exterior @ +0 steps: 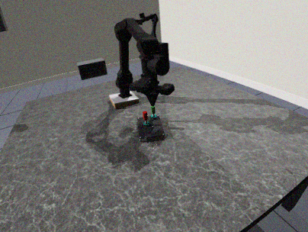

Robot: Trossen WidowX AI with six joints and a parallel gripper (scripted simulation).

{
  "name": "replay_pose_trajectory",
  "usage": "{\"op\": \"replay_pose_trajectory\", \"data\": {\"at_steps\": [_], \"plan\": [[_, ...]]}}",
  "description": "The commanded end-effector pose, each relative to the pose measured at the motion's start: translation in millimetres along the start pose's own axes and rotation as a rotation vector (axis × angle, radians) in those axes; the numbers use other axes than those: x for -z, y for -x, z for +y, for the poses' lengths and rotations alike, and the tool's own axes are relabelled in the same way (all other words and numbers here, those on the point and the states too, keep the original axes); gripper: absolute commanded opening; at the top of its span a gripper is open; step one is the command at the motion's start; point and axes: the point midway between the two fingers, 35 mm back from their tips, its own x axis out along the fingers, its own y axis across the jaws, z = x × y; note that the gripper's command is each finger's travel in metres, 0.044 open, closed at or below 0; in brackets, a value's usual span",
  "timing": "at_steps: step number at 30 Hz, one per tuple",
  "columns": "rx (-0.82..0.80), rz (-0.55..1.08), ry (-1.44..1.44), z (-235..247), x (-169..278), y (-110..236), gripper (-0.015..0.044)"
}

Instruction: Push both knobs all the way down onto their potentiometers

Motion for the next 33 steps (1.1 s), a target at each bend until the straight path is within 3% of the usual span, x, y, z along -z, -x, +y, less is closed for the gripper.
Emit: {"op": "replay_pose_trajectory", "data": {"at_steps": [1,33], "plan": [[0.006,-0.003,-0.004,-1.3,-0.1,-2.3,0.0],[0.006,-0.003,-0.004,-1.3,-0.1,-6.2,0.0]]}}
